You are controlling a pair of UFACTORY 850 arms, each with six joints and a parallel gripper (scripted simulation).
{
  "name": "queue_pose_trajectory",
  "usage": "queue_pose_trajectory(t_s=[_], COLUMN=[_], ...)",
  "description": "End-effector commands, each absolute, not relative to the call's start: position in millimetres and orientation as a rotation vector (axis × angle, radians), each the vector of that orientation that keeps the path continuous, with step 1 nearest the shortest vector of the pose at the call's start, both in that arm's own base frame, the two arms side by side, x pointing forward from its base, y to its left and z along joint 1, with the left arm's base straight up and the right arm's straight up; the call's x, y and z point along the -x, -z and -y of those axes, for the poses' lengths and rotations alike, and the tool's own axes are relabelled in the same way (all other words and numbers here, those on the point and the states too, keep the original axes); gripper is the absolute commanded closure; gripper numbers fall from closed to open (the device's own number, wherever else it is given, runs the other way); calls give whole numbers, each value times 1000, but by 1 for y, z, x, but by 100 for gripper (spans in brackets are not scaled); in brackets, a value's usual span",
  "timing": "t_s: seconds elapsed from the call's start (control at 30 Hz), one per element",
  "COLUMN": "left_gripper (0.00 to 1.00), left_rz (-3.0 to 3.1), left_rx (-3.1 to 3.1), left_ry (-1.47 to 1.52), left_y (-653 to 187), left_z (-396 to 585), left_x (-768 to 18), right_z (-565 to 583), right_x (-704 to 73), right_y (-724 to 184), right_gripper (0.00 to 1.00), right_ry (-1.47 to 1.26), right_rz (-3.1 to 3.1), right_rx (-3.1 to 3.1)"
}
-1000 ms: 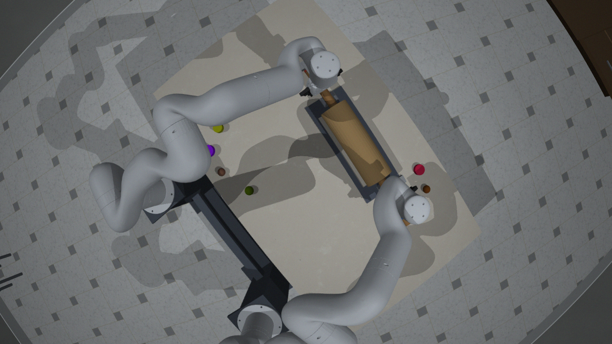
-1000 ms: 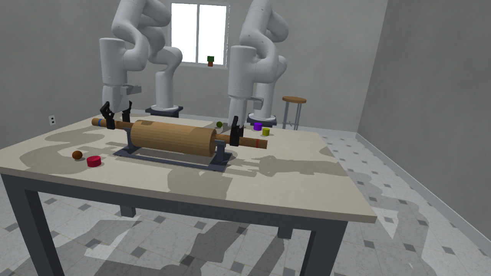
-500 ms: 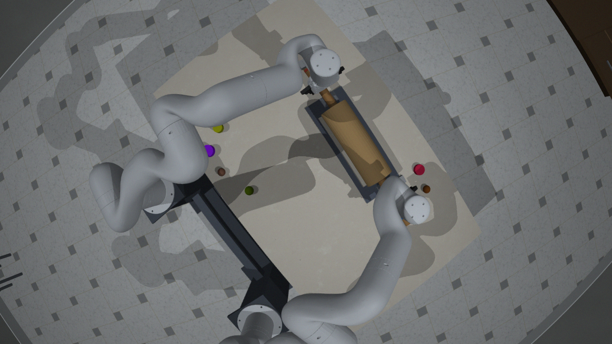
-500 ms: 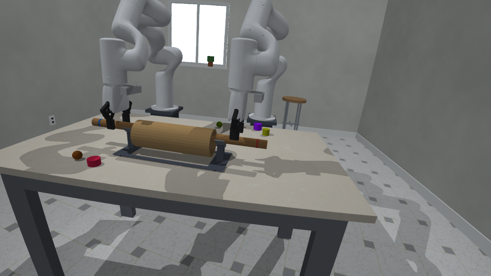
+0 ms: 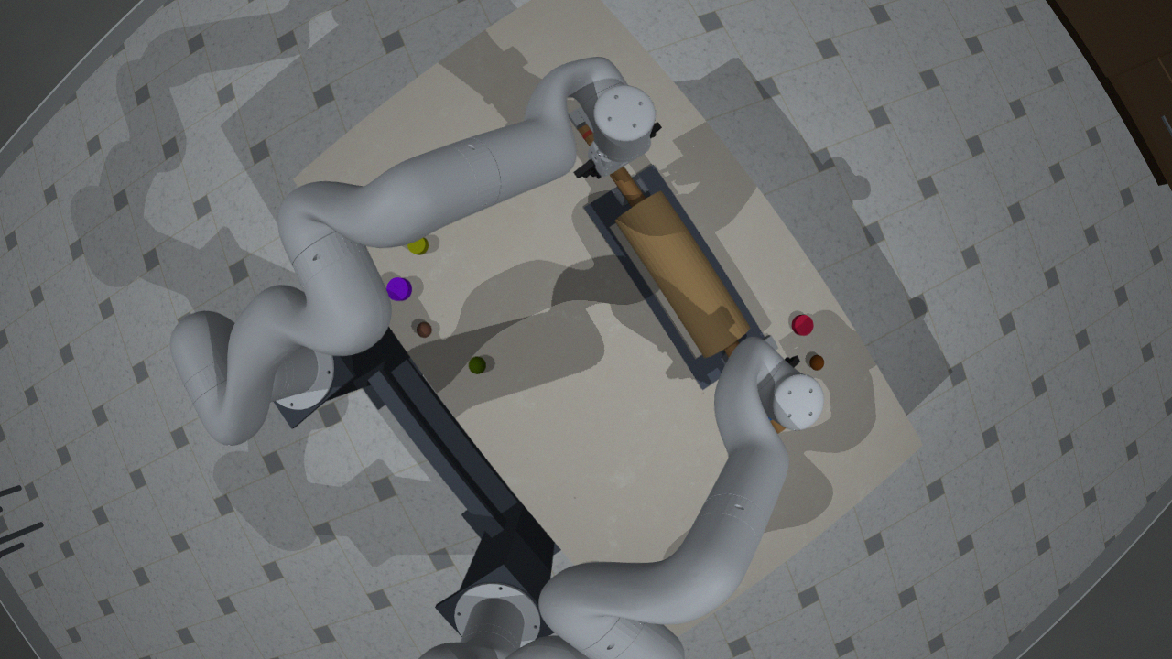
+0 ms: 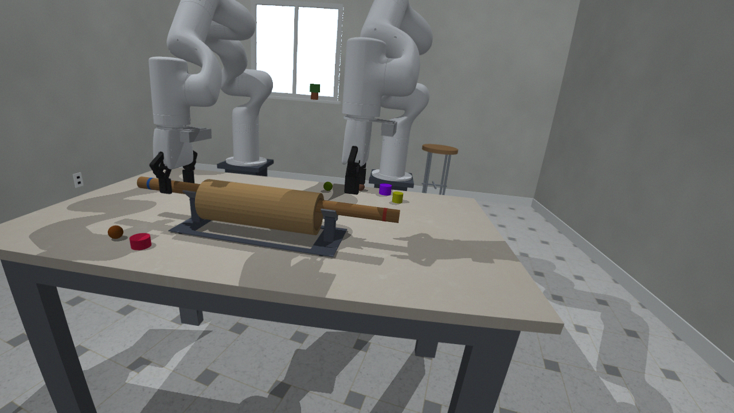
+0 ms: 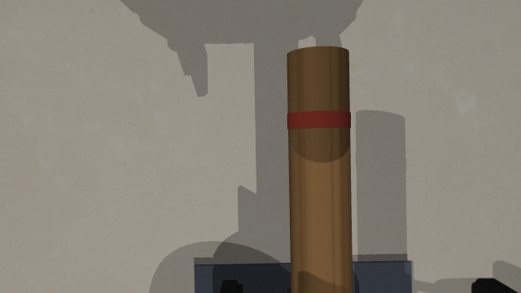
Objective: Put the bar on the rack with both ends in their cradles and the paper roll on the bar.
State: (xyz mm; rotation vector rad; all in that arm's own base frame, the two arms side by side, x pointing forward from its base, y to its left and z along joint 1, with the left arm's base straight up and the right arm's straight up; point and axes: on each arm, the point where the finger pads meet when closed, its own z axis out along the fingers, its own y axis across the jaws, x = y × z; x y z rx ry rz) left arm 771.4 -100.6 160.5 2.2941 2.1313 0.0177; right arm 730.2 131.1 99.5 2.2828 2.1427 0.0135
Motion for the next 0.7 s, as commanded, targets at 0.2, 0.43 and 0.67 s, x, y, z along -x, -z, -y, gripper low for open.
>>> queue_pose_trajectory(t_s=[0.2, 0.43, 0.67], left_gripper=[0, 0, 0], left_rz=[-2153, -2153, -2153], left_rx=[-2290, -2290, -2290], left_ry=[-2, -2, -2], left_y=[-162, -162, -162], left_z=[100, 100, 100], left_x=[-768, -768, -768], right_z=[-132, -132, -131], right_x=[-734, -732, -730], right_y=[-111, -134, -154], right_gripper=[0, 0, 0], right_ry=[-31, -22, -15], right_rz=[-2142, -2144, -2146], right_rx=[-2274, -2276, -2279])
